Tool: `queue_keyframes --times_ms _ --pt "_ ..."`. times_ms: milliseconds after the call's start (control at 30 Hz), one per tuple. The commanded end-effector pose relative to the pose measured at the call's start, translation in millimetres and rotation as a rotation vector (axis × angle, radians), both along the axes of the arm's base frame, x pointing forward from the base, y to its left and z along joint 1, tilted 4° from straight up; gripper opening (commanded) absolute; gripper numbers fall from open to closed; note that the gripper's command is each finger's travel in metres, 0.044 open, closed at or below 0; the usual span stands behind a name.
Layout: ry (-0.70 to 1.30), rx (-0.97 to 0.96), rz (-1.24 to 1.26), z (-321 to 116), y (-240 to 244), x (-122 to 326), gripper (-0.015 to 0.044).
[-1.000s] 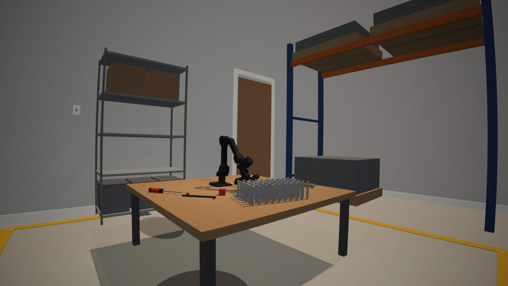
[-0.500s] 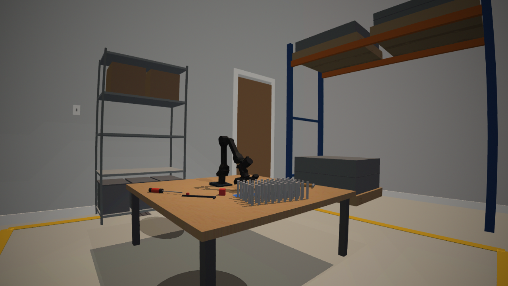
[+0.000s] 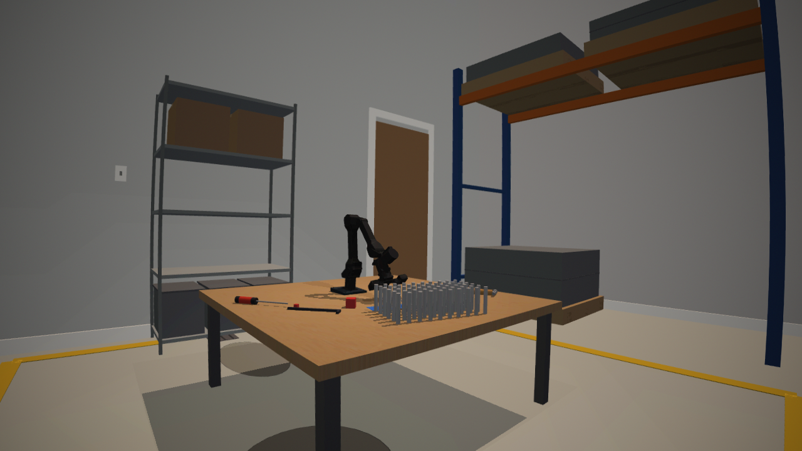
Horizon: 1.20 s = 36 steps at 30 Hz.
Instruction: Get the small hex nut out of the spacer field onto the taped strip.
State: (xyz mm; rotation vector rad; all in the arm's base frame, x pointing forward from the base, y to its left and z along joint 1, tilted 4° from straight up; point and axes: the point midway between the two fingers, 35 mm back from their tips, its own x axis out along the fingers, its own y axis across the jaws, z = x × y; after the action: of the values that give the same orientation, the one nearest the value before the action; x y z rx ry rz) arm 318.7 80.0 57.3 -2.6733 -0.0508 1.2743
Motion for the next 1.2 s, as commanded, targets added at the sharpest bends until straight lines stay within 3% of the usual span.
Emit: queue_keyframes --times_ms 0,1167 --pt "-0.001 -0.001 -0.005 0 -1 -3 0.0000" --pt "0.001 -0.001 -0.005 -2 1 -25 0.0000"
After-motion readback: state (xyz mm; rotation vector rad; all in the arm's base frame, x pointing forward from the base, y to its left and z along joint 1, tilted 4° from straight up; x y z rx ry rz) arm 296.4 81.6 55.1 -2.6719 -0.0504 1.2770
